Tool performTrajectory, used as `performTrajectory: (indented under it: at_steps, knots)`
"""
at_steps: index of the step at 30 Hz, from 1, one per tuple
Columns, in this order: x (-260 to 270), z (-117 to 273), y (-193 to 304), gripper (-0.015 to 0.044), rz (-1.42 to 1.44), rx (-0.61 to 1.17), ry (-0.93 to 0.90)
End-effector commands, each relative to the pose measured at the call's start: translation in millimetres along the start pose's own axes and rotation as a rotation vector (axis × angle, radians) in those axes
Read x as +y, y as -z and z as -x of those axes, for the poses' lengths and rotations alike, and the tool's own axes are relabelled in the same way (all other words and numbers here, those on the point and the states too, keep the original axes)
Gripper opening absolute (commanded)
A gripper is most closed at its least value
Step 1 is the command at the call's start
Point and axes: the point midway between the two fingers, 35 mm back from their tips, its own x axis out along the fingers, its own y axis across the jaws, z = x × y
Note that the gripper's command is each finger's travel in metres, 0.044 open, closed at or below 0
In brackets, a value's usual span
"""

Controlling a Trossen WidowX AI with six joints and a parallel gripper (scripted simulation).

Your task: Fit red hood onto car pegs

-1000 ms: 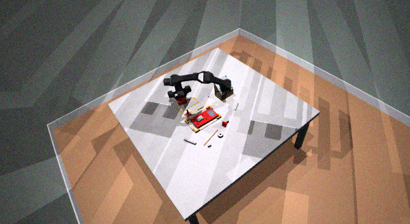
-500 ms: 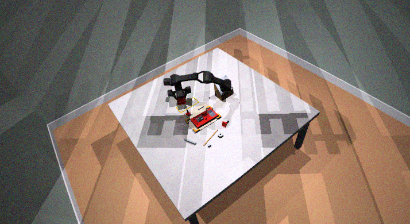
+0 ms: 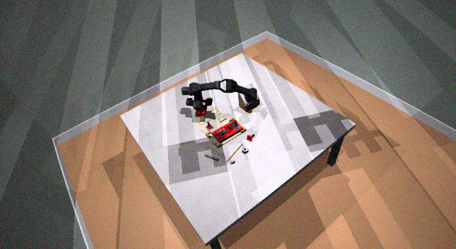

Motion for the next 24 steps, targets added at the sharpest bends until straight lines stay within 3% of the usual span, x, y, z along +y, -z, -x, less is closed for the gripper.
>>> performTrajectory:
  at_steps: [1, 24]
  knots:
    - [-0.2, 0.0, 0.2, 0.0, -0.076, 0.001, -0.001]
    - [-1.5, 0.3, 0.4, 0.0, -0.485, 0.001, -0.001]
